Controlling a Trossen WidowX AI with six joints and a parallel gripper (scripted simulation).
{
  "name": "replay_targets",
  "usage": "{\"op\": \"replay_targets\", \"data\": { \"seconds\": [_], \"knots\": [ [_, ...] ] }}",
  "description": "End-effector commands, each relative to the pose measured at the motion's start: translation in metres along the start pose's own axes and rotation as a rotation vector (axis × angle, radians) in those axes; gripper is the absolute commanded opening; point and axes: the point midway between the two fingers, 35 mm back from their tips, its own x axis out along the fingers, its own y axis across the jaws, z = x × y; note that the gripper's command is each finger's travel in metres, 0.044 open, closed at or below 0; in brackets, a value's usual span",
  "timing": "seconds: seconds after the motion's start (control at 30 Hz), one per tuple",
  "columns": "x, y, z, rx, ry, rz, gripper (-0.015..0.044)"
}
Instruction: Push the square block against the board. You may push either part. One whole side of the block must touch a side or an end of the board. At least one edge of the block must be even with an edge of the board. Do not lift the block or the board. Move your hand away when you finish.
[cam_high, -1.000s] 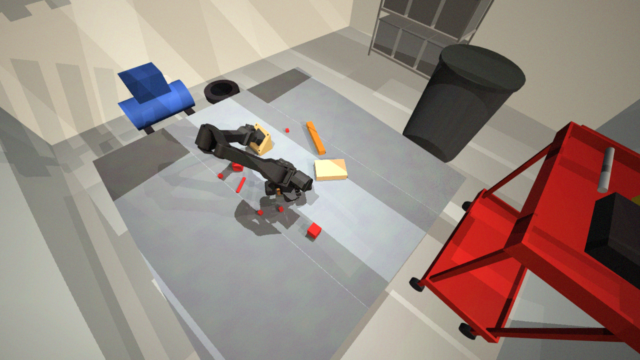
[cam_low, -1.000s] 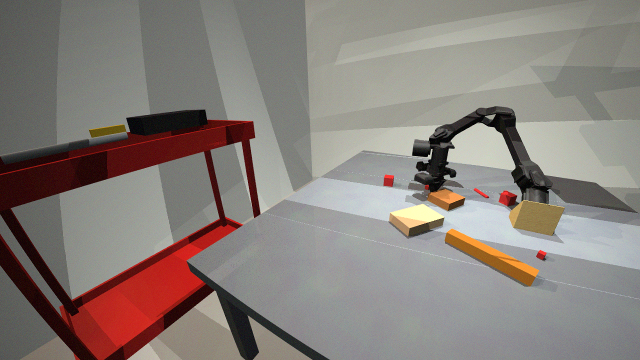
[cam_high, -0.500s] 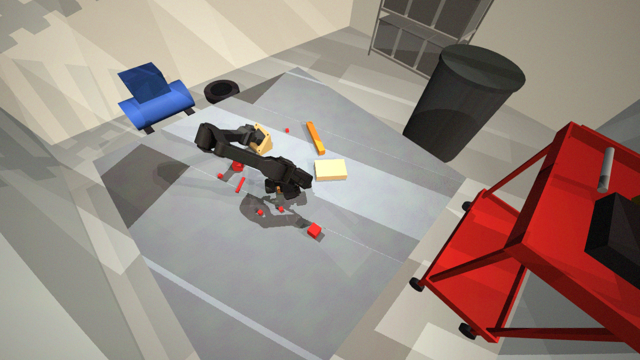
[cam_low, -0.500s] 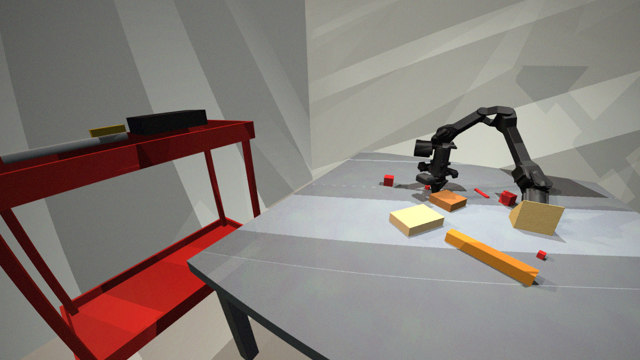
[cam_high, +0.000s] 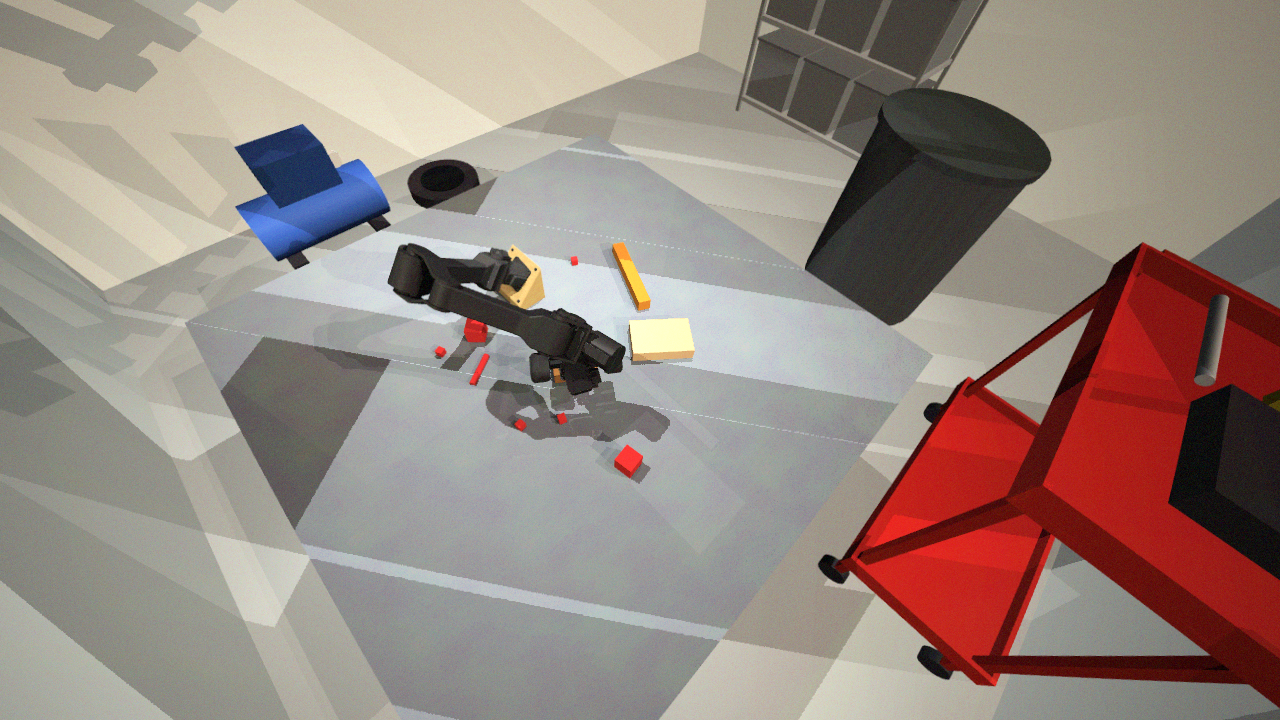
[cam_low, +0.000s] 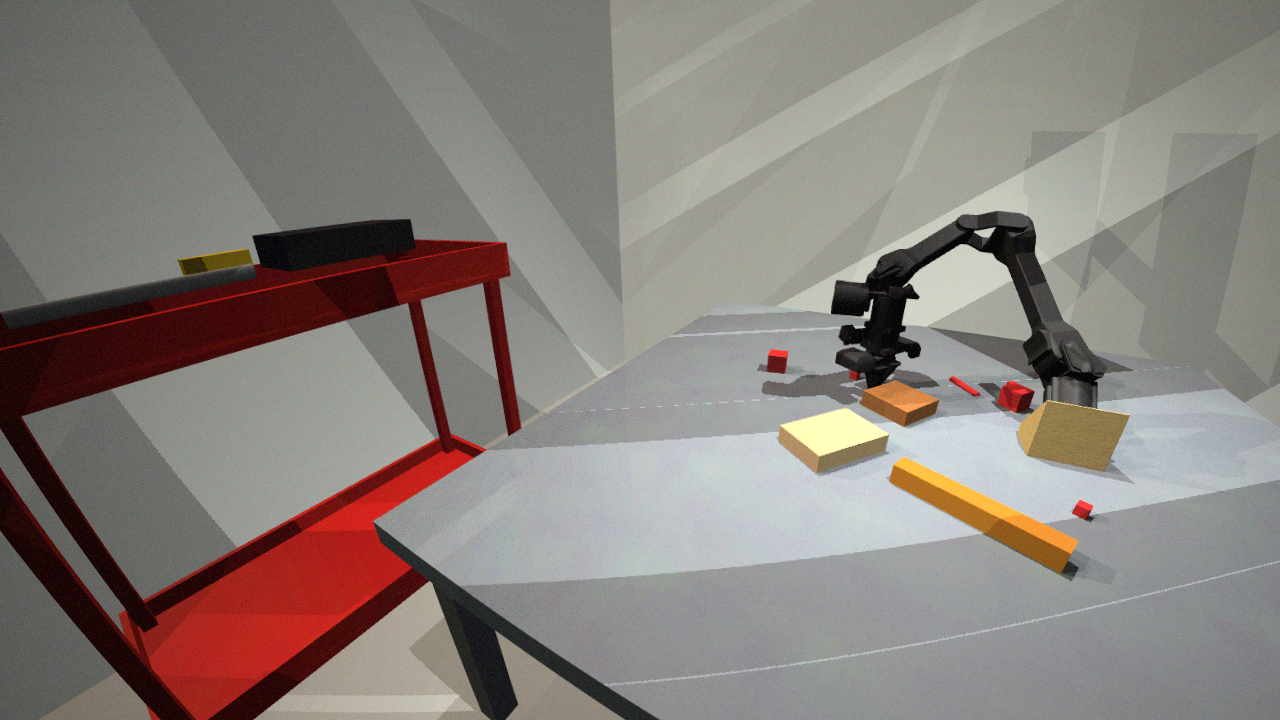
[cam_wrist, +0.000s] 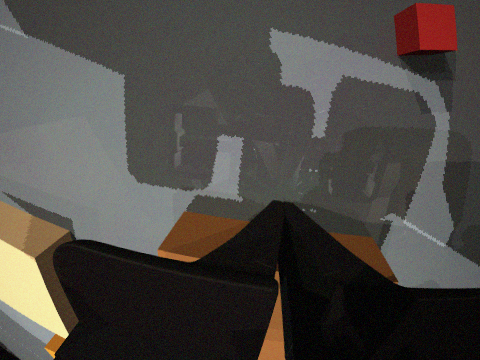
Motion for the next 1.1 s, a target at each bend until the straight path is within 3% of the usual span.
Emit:
{"op": "replay_targets", "data": {
  "seconds": [0.0,1.07],
  "knots": [
    [0.002,0.000,-0.007,-0.005,0.010,-0.002,0.0000],
    [0.002,-0.001,-0.029,-0.005,0.011,-0.002,0.0000]
  ]
}}
